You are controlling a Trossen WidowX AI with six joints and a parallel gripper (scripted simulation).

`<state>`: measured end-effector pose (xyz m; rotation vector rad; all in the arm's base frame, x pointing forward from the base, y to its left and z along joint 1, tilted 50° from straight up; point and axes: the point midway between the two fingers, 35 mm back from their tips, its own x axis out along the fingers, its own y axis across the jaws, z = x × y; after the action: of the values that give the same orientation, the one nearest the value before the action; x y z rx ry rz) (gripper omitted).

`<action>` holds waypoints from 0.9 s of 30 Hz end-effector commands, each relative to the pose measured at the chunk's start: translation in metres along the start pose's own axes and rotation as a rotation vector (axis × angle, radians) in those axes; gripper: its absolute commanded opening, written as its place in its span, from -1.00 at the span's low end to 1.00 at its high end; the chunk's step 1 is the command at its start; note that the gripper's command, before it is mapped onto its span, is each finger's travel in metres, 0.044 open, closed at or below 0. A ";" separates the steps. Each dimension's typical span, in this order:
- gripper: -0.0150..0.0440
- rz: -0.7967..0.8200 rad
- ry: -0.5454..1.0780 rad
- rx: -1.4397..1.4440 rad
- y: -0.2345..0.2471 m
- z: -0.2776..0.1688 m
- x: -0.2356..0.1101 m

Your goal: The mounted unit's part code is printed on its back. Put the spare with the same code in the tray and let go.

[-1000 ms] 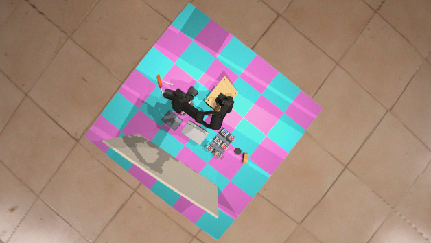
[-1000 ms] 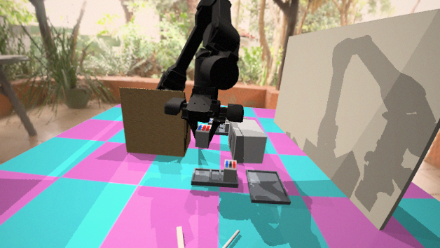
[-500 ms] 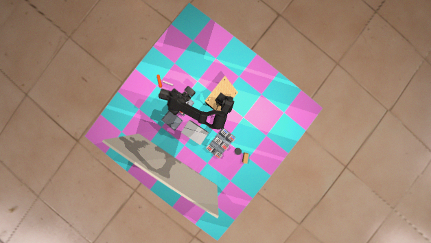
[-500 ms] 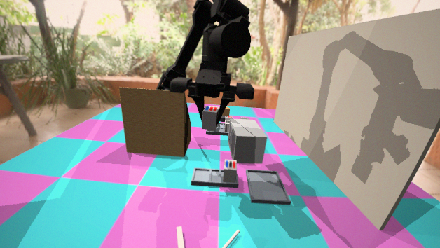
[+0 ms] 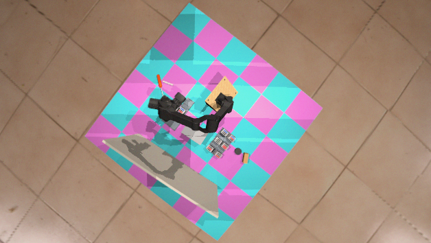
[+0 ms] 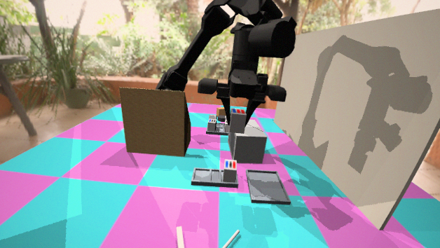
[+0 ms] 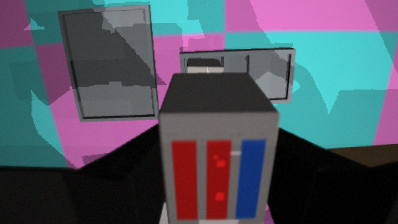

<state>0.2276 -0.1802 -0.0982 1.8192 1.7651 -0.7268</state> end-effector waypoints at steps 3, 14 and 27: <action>-0.49 0.010 -0.006 -0.006 0.026 0.004 -0.002; -0.49 0.016 0.009 0.008 0.070 0.001 0.000; -0.49 0.020 0.028 0.028 0.101 -0.005 0.004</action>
<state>0.3265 -0.1734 -0.0996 1.8535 1.7751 -0.7215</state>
